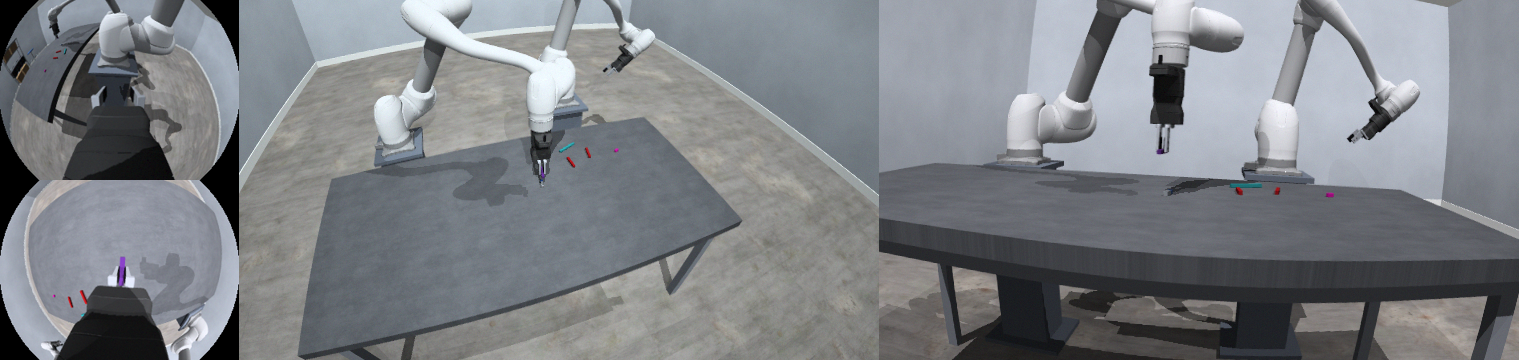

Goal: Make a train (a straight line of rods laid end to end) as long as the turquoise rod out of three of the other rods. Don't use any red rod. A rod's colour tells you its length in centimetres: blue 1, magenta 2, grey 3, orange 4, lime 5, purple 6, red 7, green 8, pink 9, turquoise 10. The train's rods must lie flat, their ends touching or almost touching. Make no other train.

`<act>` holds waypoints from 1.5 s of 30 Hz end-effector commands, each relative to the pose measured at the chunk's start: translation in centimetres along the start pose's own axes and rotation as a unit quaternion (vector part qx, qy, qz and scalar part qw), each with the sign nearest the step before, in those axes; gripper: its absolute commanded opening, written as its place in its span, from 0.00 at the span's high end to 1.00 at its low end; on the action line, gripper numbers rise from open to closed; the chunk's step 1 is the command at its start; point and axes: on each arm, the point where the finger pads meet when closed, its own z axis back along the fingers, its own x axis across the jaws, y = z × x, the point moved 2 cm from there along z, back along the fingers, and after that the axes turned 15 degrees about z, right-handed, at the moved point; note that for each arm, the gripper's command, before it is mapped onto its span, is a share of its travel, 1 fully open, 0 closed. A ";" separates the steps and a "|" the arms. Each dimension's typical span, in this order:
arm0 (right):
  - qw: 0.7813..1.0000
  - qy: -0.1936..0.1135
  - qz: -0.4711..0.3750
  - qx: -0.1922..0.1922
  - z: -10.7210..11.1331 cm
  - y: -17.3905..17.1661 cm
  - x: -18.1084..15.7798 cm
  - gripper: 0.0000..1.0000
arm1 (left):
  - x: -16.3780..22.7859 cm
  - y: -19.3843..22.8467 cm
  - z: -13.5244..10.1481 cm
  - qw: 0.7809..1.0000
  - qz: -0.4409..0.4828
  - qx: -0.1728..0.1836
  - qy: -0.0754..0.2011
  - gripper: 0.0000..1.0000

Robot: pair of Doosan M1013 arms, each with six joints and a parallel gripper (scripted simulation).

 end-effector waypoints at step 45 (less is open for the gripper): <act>1.000 -0.002 -0.023 -0.001 -9.0 1.5 -0.2 0.76 | 0.3 0.1 -0.2 1.000 0.001 -0.001 0.001 0.00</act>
